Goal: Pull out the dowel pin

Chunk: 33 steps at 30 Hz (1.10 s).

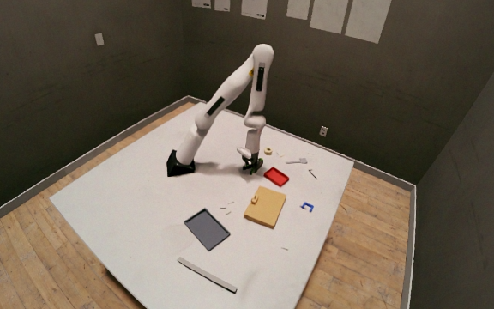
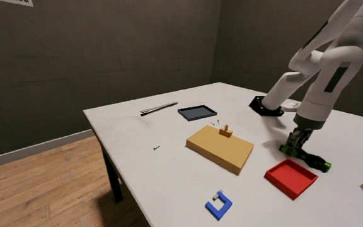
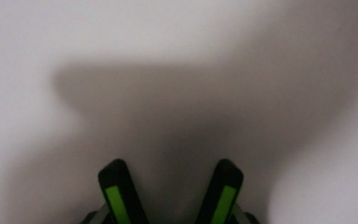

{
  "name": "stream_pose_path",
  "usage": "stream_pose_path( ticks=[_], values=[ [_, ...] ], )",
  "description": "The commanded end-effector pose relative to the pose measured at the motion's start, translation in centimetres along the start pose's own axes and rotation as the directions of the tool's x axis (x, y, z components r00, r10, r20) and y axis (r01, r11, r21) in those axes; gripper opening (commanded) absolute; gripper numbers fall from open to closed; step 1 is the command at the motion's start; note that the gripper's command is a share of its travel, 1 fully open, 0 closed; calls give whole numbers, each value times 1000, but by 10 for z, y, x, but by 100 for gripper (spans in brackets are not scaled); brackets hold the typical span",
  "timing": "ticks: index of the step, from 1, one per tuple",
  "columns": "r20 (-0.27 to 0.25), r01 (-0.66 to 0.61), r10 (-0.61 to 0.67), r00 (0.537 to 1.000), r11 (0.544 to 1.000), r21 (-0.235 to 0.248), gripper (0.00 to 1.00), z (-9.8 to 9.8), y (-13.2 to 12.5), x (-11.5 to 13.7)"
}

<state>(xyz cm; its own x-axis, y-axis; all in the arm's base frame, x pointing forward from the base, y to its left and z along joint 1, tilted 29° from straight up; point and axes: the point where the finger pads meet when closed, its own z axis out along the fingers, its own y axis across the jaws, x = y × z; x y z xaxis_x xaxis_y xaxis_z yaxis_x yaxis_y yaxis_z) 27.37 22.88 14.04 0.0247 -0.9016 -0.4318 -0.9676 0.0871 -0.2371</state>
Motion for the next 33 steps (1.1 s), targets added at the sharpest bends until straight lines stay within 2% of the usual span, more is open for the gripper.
stream_pose_path(
  ticks=[1,11,12,20,21,31,32,33],
  values=[
    [-8,-1,1,1000,1000,1,58,1,-1,3],
    [-9,-7,7,1000,1000,0,58,-1,0,3],
    [-9,-9,9,1000,1000,0,52,-1,-1,3],
    [-9,-4,4,1000,1000,0,52,-2,0,3],
    [-9,-4,4,1000,1000,0,46,-2,0,3],
    [-9,-4,4,1000,1000,0,46,-4,0,3],
    [-9,-4,4,1000,1000,0,40,-4,0,3],
    [-9,-4,4,1000,1000,0,40,-4,0,3]
  ],
)
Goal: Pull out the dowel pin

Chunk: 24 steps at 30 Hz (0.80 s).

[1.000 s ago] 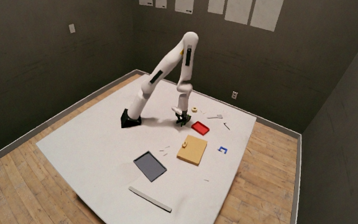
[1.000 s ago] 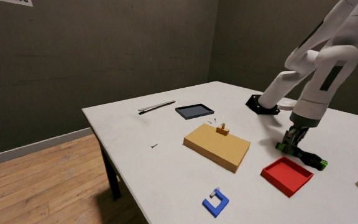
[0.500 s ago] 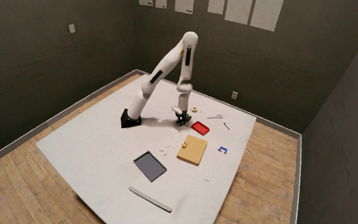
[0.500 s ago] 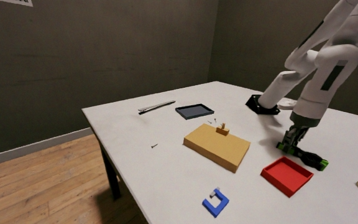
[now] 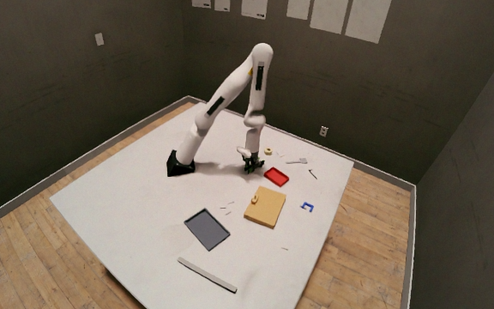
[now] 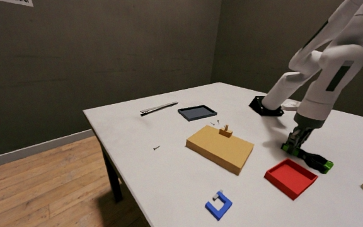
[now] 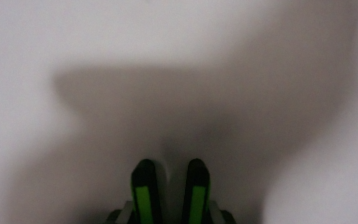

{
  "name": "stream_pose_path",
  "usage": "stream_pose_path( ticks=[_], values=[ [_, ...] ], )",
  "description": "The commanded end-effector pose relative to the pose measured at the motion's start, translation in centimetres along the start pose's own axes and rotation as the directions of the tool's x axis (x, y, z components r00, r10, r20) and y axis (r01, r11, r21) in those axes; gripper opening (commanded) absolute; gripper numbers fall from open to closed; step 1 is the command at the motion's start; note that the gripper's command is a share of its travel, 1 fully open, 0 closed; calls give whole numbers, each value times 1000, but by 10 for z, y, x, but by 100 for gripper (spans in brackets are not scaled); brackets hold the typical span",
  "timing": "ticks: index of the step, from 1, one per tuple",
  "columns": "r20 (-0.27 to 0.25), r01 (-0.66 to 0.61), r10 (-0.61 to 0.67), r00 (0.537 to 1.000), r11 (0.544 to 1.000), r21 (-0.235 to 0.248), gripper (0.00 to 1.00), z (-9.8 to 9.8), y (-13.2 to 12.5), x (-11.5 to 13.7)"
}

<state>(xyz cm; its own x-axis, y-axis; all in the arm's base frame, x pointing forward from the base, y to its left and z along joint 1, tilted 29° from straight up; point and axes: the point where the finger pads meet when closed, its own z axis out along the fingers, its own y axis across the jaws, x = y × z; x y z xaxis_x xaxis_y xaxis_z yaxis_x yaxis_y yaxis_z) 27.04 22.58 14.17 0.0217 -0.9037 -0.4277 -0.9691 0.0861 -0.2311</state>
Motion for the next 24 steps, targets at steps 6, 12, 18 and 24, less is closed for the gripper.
stream_pose_path(
  ticks=[6,12,18,24],
  values=[
    [-4,-3,3,1000,1000,6,40,-2,-3,1],
    [-3,-2,2,1000,1000,7,34,-3,-3,0],
    [-3,-2,2,1000,1000,7,32,-3,-3,1],
    [-3,-2,2,1000,1000,7,32,-4,-3,1]
  ],
)
